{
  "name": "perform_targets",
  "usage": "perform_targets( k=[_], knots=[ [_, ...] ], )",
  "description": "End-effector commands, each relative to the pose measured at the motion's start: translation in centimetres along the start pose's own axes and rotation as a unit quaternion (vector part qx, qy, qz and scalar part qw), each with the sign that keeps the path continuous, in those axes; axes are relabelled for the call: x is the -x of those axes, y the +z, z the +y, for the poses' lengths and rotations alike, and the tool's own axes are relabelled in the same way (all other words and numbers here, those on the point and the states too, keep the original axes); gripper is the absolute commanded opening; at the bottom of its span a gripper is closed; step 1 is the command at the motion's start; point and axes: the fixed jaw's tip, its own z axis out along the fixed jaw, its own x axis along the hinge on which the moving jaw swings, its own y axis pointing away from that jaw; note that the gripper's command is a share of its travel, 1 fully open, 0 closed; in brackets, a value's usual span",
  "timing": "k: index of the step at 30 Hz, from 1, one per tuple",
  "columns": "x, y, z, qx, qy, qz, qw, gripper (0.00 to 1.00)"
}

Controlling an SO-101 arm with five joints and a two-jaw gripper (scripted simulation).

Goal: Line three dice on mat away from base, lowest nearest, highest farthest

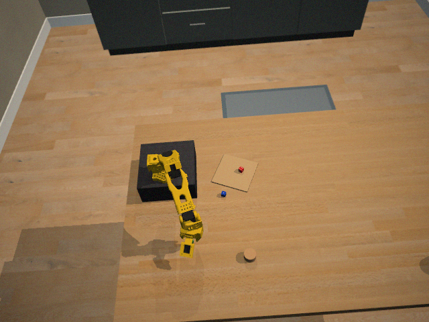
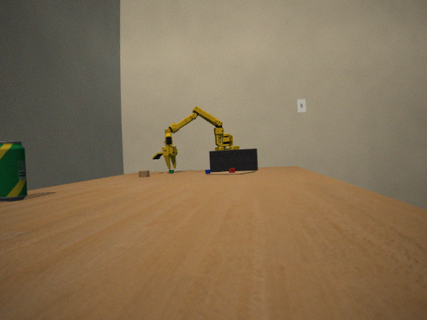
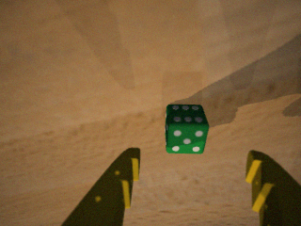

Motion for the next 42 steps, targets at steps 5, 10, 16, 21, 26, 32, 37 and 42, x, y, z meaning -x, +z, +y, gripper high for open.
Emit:
perform_targets(
  k=[5, 10, 16, 21, 26, 32, 37, 42],
  knots=[
    [0.2, 1.2, -0.1, 0.001, 0.007, 0.000, 1.000, 0.25],
    [0.1, 1.7, -0.1, 0.001, 0.007, 0.000, 1.000, 0.25],
    [0.1, 2.0, -0.2, 0.001, 0.007, 0.000, 1.000, 0.25],
    [0.1, 2.0, -0.2, 0.001, 0.007, 0.000, 1.000, 0.25],
    [0.1, 2.0, -0.2, 0.001, 0.007, 0.000, 1.000, 0.25],
    [0.1, 2.0, -0.3, 0.001, 0.007, 0.000, 1.000, 0.23],
    [0.1, 2.0, -0.4, 0.001, 0.007, 0.000, 1.000, 0.21],
    [0.1, 2.0, -0.5, 0.001, 0.007, 0.000, 1.000, 0.19]
  ],
)
